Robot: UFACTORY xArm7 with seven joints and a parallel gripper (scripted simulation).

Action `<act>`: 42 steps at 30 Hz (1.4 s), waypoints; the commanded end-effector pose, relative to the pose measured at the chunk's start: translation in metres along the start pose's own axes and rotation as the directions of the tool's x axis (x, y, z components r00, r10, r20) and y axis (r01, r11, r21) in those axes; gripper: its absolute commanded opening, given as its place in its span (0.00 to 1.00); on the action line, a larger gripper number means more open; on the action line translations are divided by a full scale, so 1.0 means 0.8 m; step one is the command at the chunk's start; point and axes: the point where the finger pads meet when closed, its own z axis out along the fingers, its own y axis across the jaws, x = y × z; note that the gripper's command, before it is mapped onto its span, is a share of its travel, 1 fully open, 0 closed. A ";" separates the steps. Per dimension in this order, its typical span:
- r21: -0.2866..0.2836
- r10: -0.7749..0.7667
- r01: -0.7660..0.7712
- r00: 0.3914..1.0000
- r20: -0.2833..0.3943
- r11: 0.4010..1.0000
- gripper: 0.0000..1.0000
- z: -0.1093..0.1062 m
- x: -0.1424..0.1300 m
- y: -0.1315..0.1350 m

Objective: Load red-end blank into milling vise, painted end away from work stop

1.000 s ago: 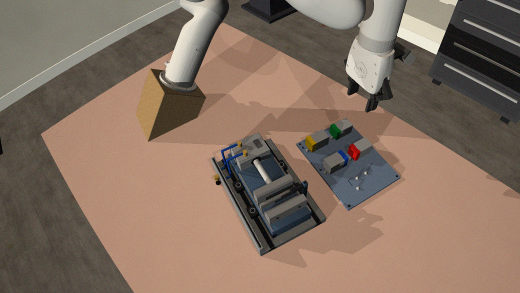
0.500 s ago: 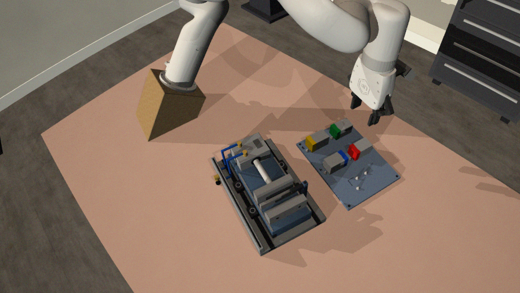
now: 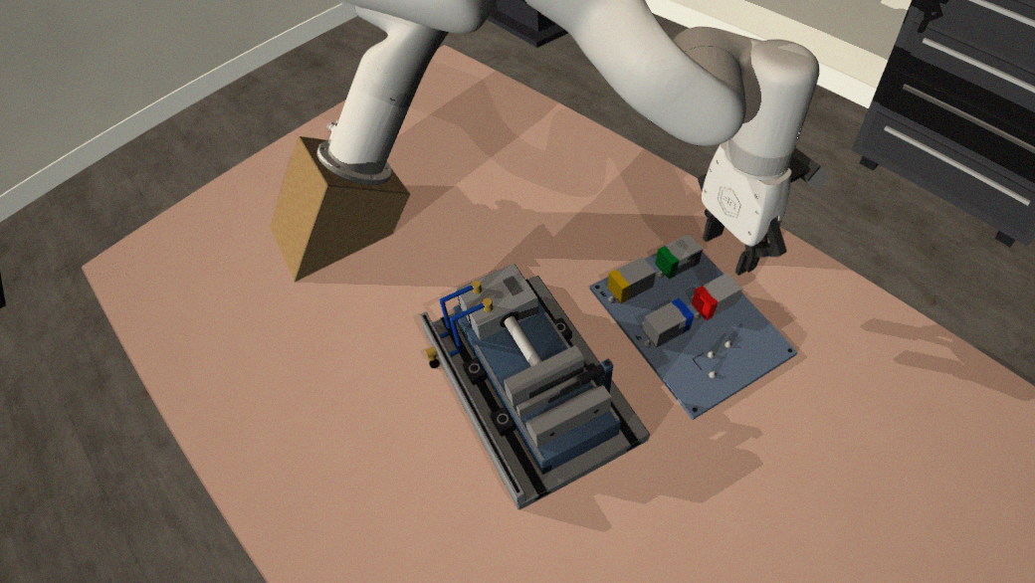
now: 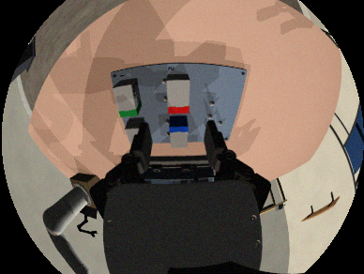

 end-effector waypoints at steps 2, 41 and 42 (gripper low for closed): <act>-0.004 0.001 -0.001 1.000 -0.002 1.000 0.68 0.027 0.008 0.010; -0.004 0.001 -0.001 1.000 -0.002 1.000 0.68 0.010 0.004 0.006; -0.004 0.001 -0.001 1.000 -0.002 1.000 0.68 0.010 0.004 0.006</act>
